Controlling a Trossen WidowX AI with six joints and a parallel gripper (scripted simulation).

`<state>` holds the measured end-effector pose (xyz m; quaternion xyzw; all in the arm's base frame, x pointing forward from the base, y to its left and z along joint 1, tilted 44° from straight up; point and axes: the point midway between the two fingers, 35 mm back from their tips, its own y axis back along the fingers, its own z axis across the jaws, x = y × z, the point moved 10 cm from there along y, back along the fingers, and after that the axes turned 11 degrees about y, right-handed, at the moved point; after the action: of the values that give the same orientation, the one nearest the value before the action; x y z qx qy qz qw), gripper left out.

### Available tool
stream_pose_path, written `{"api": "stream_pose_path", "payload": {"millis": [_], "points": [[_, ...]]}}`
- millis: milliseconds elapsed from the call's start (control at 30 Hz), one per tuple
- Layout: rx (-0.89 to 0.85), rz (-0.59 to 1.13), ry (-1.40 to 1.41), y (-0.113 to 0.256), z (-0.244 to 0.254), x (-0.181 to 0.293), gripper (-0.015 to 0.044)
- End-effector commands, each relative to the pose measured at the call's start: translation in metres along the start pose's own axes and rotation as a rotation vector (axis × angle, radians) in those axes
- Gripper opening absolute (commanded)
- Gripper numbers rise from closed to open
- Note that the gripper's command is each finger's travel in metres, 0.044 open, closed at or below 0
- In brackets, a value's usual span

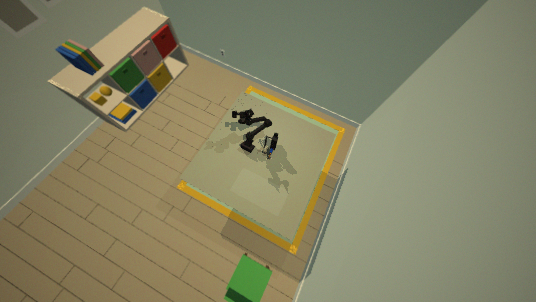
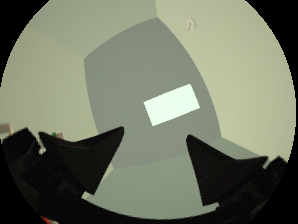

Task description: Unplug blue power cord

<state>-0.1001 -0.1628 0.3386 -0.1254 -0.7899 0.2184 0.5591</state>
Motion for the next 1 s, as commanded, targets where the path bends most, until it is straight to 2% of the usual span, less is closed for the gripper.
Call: {"api": "stream_pose_path", "payload": {"millis": [0,267,433,567,667,767,967], "points": [[0.0,-0.007,-0.018,-0.001,0.0,-0.001,0.0374],[-0.055,-0.353,-0.768,-0.048,-0.006,-0.064,0.0164],[-0.161,-0.628,-1.191,-0.065,-0.032,-0.111,0.016],[-0.285,-0.809,-1.426,-0.071,-0.053,-0.14,0.016],[-0.459,-0.967,-1.618,-0.073,-0.073,-0.166,0.016],[-0.715,-1.139,-1.791,-0.069,-0.099,-0.194,0.016],[-1.393,-1.378,-1.928,-0.046,-0.155,-0.24,0.016]]}}
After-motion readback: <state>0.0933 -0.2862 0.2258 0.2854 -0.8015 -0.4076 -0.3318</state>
